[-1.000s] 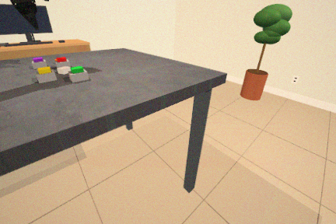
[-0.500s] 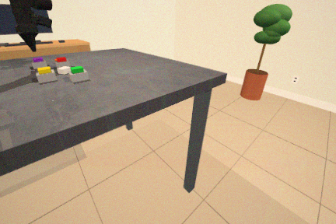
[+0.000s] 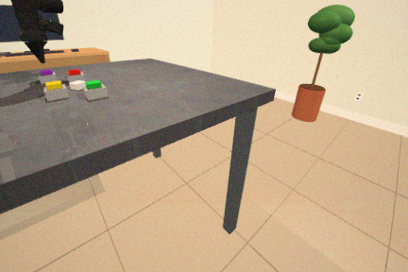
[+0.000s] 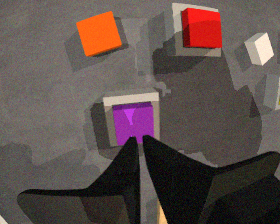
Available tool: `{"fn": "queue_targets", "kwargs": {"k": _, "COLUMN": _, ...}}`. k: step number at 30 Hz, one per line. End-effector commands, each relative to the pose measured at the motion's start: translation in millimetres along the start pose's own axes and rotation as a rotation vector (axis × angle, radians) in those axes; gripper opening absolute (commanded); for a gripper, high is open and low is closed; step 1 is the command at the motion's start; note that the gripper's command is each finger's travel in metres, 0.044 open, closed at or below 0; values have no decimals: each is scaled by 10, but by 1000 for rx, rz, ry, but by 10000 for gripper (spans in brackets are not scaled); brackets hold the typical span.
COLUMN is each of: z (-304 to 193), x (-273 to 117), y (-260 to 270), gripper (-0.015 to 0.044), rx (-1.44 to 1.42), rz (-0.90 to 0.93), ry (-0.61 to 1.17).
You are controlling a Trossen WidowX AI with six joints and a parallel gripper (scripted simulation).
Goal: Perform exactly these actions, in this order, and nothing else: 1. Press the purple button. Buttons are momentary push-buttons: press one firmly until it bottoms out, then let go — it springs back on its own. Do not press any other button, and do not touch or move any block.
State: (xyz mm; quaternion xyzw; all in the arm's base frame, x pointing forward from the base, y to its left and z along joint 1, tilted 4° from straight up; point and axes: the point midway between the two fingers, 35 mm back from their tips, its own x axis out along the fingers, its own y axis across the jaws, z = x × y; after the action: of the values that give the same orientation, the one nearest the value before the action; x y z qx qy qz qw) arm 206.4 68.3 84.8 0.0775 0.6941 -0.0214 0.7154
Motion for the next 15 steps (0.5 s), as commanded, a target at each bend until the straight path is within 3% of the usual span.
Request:
{"fn": "queue_targets", "kwargs": {"k": 1, "z": -3, "x": 39, "y": 7, "gripper": 20, "rx": 3, "rz": 4, "ry": 3}}
{"fn": "queue_targets", "kwargs": {"k": 15, "z": -3, "x": 264, "y": 9, "gripper": 20, "rx": 3, "rz": 4, "ry": 3}}
